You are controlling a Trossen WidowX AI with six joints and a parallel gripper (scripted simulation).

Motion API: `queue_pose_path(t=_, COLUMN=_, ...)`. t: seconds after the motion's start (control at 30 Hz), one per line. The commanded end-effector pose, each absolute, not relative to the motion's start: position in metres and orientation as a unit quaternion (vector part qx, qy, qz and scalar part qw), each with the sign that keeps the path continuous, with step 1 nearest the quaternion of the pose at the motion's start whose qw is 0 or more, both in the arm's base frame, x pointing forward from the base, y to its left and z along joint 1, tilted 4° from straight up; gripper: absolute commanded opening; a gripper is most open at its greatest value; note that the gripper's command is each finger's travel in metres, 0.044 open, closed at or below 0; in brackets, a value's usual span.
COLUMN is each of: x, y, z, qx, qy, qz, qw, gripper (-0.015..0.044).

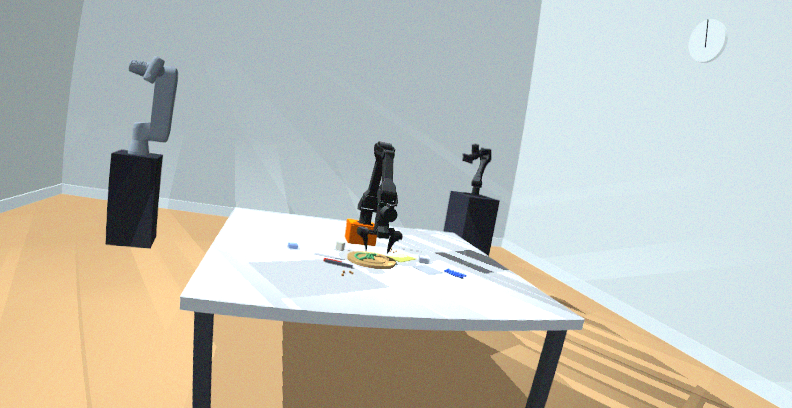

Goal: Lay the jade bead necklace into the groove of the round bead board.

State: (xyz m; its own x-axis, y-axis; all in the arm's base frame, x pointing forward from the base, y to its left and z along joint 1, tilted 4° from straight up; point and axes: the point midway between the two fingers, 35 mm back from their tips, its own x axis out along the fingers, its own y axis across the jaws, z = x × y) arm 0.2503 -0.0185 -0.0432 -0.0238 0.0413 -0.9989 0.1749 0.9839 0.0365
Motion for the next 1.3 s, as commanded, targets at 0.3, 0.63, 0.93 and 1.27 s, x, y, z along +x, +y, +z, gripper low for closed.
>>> queue_pose_path(t=0.3, x=0.289, y=-0.057, z=-0.028, qx=0.189, qy=0.697, qz=-0.149, qw=0.675, gripper=0.0177)
queue_pose_path(t=0.63, x=0.321, y=-0.104, z=-0.015, qx=0.299, qy=0.657, qz=-0.28, qw=0.633, gripper=0.012)
queue_pose_path(t=0.93, x=0.321, y=-0.103, z=-0.031, qx=0.299, qy=0.657, qz=-0.28, qw=0.633, gripper=0.012)
queue_pose_path(t=1.27, x=0.324, y=-0.103, z=-0.03, qx=0.299, qy=0.653, qz=-0.276, qw=0.638, gripper=0.012)
